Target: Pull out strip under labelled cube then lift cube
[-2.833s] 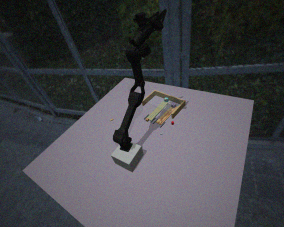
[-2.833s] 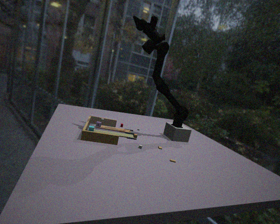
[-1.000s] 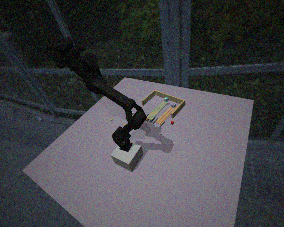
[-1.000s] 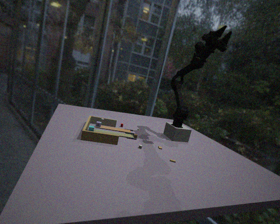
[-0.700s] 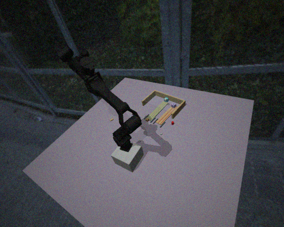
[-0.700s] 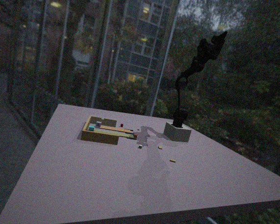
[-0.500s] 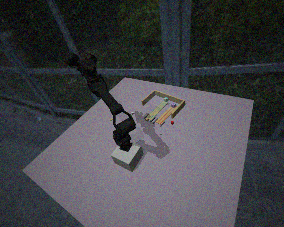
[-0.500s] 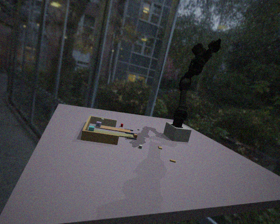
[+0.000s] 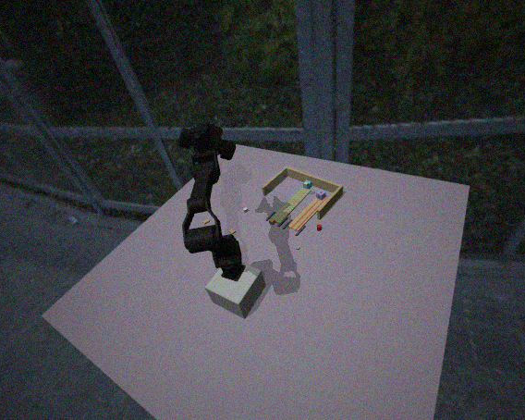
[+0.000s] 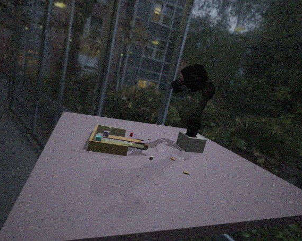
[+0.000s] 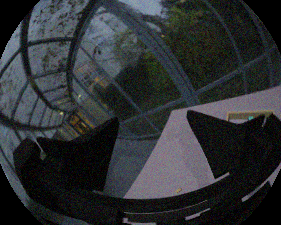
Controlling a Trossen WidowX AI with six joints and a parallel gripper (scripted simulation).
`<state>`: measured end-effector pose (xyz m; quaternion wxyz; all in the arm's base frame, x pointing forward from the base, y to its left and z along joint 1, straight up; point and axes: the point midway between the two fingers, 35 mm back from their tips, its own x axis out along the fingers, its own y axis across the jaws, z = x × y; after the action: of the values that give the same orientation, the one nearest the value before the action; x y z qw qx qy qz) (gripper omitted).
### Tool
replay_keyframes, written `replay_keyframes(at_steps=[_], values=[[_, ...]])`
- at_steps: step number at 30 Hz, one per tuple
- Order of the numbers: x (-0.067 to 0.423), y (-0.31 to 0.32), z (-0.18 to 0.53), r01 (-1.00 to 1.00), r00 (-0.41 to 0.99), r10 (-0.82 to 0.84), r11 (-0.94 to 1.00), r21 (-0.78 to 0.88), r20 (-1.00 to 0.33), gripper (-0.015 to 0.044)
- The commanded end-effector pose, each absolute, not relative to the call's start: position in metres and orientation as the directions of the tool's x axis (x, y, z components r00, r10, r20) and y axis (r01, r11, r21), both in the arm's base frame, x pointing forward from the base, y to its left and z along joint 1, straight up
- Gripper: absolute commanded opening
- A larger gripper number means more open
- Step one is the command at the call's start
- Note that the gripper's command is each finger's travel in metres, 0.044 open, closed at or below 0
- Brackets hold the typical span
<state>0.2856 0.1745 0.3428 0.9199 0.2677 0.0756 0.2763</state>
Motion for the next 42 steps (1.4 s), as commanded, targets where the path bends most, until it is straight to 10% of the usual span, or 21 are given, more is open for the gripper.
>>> replay_keyframes(at_steps=[1, 15, 36, 42], values=[[0.313, 0.129, 0.285, -0.313, 0.905, 0.4, 0.858, 0.407, -0.146, 0.04], [0.304, -0.018, 0.131, 0.061, 0.834, -0.048, 0.998, 0.006, -0.55, 0.04], [0.304, -0.02, 0.13, 0.064, 0.831, -0.052, 0.998, 0.002, -0.554, 0.04], [0.323, -0.036, 0.115, 0.113, 0.7, -0.077, 0.994, 0.004, -0.71, 0.0242]])
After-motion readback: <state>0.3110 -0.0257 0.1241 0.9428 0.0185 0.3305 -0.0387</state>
